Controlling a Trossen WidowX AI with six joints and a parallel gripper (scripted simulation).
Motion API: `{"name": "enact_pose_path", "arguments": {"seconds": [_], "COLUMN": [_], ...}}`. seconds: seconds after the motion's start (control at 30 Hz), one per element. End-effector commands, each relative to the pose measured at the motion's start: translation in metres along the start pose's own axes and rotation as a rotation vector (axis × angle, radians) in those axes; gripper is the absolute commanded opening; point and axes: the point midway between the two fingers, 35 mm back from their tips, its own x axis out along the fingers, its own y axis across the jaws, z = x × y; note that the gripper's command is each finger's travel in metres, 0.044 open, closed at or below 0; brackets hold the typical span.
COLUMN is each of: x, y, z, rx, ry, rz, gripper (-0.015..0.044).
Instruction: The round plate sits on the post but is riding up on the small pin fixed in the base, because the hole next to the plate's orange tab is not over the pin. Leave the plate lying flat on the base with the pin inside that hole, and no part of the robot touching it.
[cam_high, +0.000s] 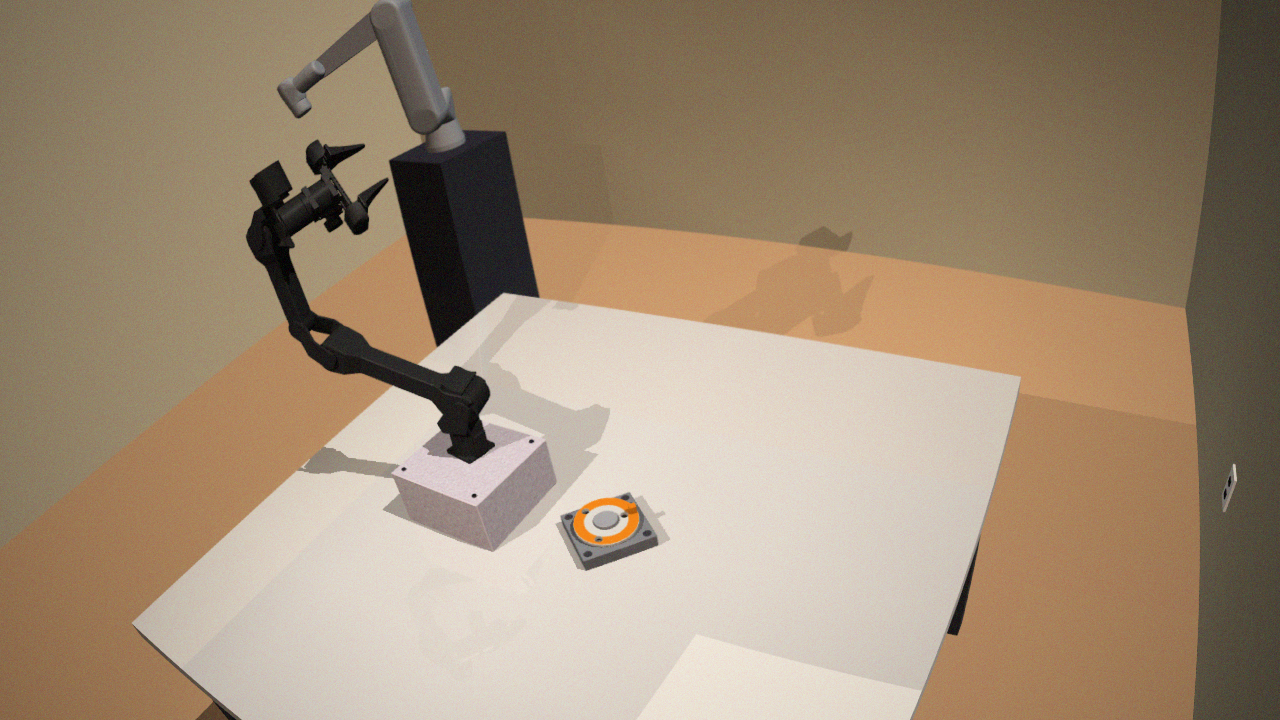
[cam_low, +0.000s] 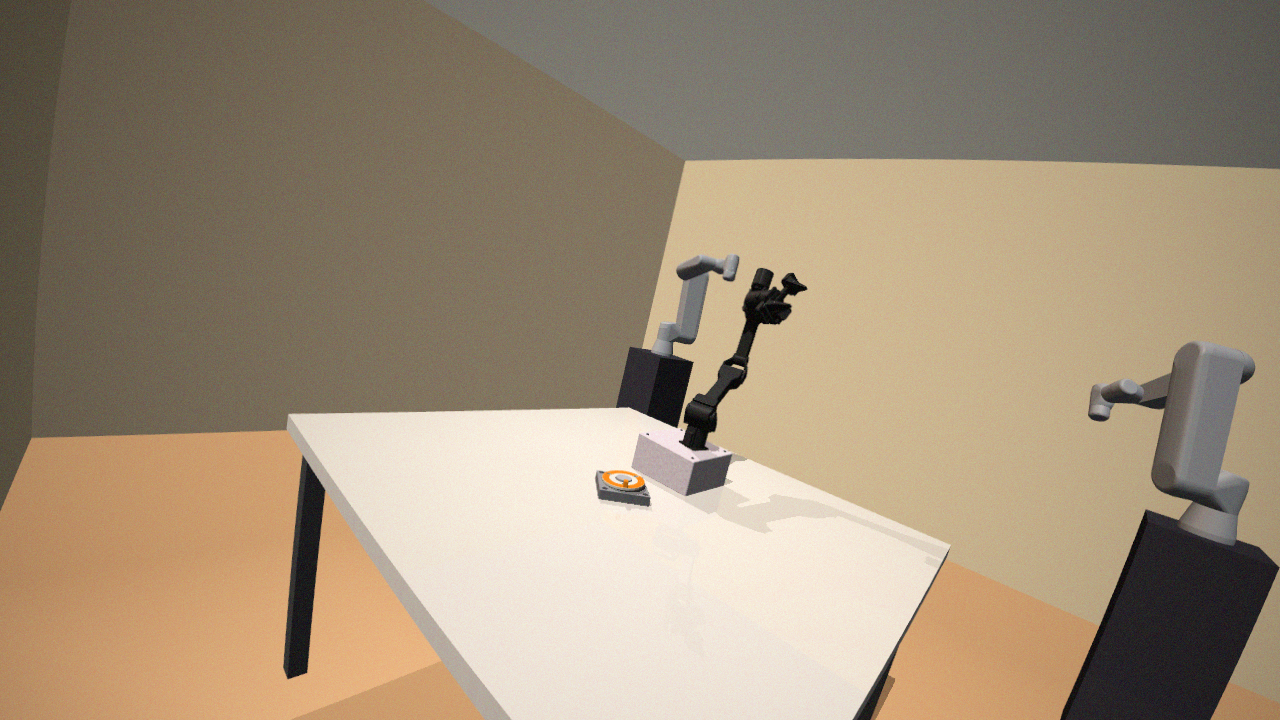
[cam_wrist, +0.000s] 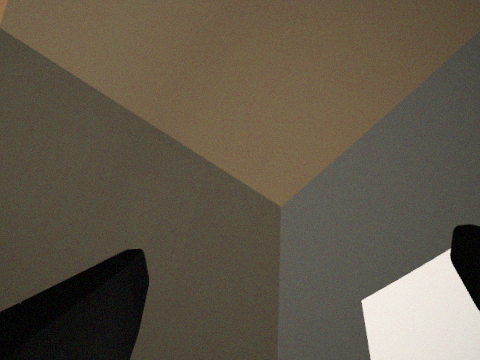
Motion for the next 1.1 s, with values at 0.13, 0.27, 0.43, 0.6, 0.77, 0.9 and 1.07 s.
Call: {"name": "enact_pose_path", "arguments": {"seconds": [0.13, 0.27, 0.43, 0.6, 0.77, 0.9, 1.07], "x": [0.051, 0.076, 0.122, 0.147, 0.162, 0.163, 0.15], "y": [0.035, 0.062, 0.14, 0.215, 0.319, 0.388, 0.474], "z": [-0.065, -0.098, -0.16, -0.194, -0.217, -0.22, -0.213], "rx": [0.236, 0.413, 0.806, 1.107, 1.466, 1.669, 1.895], "ry": [0.111, 0.152, 0.274, 0.396, 0.602, 0.773, 1.038], "rz": [0.141, 0.217, 0.388, 0.523, 0.695, 0.804, 0.929], "gripper": [0.0269, 0.0164, 0.0032, 0.0, 0.0, 0.0, 0.0]}}
